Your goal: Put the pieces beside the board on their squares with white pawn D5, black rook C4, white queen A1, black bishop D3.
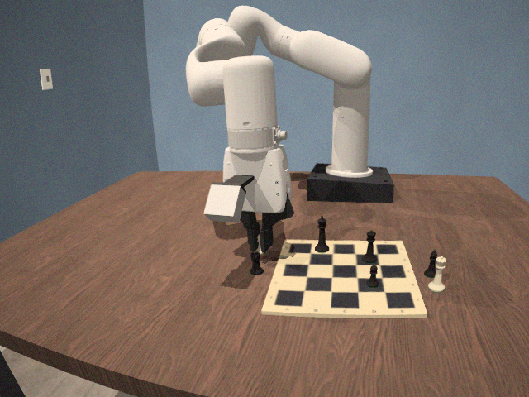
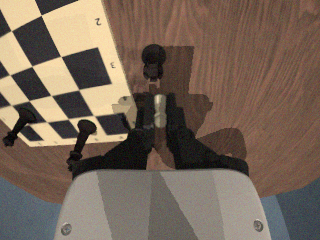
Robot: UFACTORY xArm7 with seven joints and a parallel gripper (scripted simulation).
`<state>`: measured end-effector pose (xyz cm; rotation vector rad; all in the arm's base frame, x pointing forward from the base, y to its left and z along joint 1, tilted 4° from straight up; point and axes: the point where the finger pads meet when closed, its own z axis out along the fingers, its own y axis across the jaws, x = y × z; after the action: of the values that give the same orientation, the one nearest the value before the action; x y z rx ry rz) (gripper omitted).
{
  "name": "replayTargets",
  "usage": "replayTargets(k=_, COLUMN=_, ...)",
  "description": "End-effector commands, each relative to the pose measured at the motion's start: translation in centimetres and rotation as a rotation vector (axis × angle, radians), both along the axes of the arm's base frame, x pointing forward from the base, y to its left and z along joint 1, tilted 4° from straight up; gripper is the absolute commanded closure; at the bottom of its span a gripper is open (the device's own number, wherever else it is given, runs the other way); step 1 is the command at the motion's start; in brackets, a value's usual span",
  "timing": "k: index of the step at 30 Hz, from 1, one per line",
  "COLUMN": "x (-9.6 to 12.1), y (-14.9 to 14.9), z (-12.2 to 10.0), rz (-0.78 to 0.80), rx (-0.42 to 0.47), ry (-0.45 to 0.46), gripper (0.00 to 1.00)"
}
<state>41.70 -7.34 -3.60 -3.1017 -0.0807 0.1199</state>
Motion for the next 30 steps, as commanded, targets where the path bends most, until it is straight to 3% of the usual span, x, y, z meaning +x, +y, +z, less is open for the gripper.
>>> replayTargets(k=1, x=0.5, y=-0.1, z=2.5, rz=0.000, rx=0.000, ry=-0.009, gripper=1.00)
replayTargets(k=10, x=0.9, y=-0.3, z=7.9, rz=0.000, rx=0.000, ry=-0.009, gripper=1.00)
replayTargets(k=23, x=0.8, y=-0.1, z=8.3, rz=0.002, rx=0.000, ry=-0.010, gripper=1.00)
replayTargets(k=24, x=0.6, y=1.1, z=8.5, rz=0.012, rx=0.002, ry=-0.011, gripper=1.00)
replayTargets(k=26, x=-1.0, y=6.7, z=9.1, rz=0.061, rx=0.008, ry=-0.015, gripper=1.00)
replayTargets(k=28, x=-1.1, y=6.9, z=9.2, rz=0.061, rx=0.008, ry=-0.015, gripper=1.00)
replayTargets(k=29, x=-2.4, y=9.7, z=9.4, rz=0.093, rx=0.011, ry=-0.016, gripper=1.00)
replayTargets(k=30, x=-2.6, y=10.4, z=9.5, rz=0.093, rx=0.011, ry=-0.016, gripper=1.00)
